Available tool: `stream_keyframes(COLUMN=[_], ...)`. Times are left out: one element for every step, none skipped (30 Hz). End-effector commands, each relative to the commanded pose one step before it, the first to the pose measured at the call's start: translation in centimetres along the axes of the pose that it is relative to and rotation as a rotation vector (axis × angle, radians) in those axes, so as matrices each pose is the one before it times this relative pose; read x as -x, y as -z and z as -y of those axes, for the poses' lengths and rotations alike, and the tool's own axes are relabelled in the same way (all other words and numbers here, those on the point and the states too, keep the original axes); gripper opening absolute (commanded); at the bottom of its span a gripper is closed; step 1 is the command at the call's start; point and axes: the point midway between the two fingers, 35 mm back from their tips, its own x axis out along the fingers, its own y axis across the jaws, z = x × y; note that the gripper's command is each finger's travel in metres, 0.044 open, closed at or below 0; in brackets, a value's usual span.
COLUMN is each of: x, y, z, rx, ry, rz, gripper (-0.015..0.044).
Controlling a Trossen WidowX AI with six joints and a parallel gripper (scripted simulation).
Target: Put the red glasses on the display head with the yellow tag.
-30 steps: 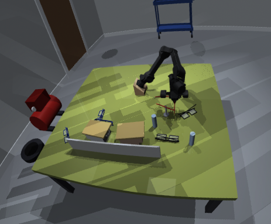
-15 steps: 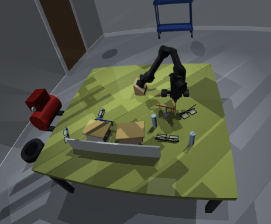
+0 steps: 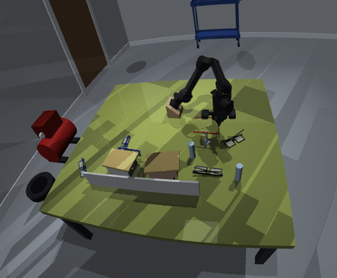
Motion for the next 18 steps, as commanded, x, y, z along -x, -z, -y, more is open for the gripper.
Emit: stream_keyframes(x=[-0.073,0.001,0.001,0.001,0.001,0.001,0.001,0.001,0.001,0.001,0.001,0.0,0.001,0.0,0.0,0.0,0.0,0.0], y=[0.351,0.065,0.067,0.071,0.064,0.067,0.062,0.062,0.062,0.062,0.063,0.058,0.056,-0.011,-0.019,-0.025,-0.028,-0.028], z=[-0.038,-0.016,-0.016,-0.016,-0.014,-0.014,-0.012,-0.011,-0.01,-0.009,-0.008,-0.007,-0.007,0.001,0.0,0.0,-0.001,-0.002], rx=[-0.0038,0.0,0.0,0.0,0.0,0.0,0.0,0.0,0.0,0.0,0.0,0.0,0.0,0.0,0.0,0.0,0.0,0.0], ry=[0.00145,-0.00004,-0.00005,-0.00005,-0.00005,-0.00005,-0.00004,-0.00004,-0.00004,-0.00003,-0.00003,-0.00003,-0.00003,0.0,0.0,0.0,0.0,0.0], rz=[-0.00264,-0.00001,-0.00001,-0.00001,-0.00001,-0.00001,-0.00001,-0.00001,-0.00001,-0.00001,-0.00001,-0.00001,-0.00001,0.0,0.00001,0.00001,0.00001,0.00001], gripper=[0.0,0.0,0.0,0.0,0.0,0.0,0.0,0.0,0.0,0.0,0.0,0.0,0.0,0.0,0.0,0.0,0.0,0.0])
